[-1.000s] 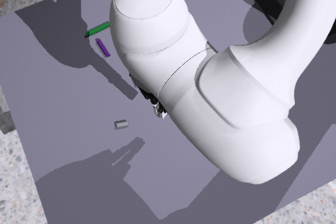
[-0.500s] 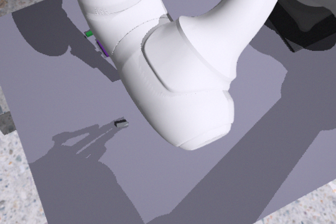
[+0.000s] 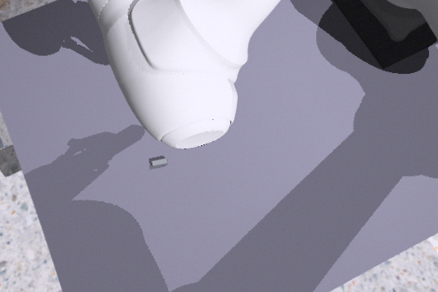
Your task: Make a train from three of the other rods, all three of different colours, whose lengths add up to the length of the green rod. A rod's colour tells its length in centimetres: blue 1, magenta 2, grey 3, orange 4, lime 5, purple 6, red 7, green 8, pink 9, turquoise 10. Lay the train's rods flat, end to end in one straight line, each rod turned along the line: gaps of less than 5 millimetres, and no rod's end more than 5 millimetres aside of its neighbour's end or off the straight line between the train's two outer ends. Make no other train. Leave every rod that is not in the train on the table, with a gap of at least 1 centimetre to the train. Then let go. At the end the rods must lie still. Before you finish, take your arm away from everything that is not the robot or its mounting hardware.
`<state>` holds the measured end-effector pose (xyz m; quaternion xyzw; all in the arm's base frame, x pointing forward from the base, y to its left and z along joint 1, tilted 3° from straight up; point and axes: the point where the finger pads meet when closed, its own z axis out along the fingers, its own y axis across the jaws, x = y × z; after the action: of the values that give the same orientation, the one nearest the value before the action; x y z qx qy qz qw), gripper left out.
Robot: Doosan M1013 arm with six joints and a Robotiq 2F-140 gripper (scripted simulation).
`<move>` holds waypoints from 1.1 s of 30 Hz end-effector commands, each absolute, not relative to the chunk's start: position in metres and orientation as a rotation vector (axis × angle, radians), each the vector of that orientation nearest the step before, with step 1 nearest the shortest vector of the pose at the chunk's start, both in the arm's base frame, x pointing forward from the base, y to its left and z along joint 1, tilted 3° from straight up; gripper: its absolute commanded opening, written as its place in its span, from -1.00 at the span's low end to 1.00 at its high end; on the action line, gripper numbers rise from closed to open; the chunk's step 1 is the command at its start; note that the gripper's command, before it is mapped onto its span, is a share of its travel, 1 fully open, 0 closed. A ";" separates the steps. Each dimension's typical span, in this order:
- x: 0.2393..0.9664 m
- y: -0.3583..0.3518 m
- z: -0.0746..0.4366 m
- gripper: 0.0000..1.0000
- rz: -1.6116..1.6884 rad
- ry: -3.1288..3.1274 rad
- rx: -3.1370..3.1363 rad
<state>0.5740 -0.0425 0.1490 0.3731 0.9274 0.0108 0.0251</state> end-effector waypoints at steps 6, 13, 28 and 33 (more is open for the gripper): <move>0.574 -0.049 0.149 -0.94 0.026 2.834 1.233; 0.574 -0.049 0.149 -0.94 0.026 2.834 1.233; 0.576 -0.049 0.116 -0.94 0.025 2.834 1.233; 0.577 -0.049 0.094 -0.94 0.025 2.834 1.233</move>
<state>0.5767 -0.0490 0.1032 0.3989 0.9166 0.0081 0.0253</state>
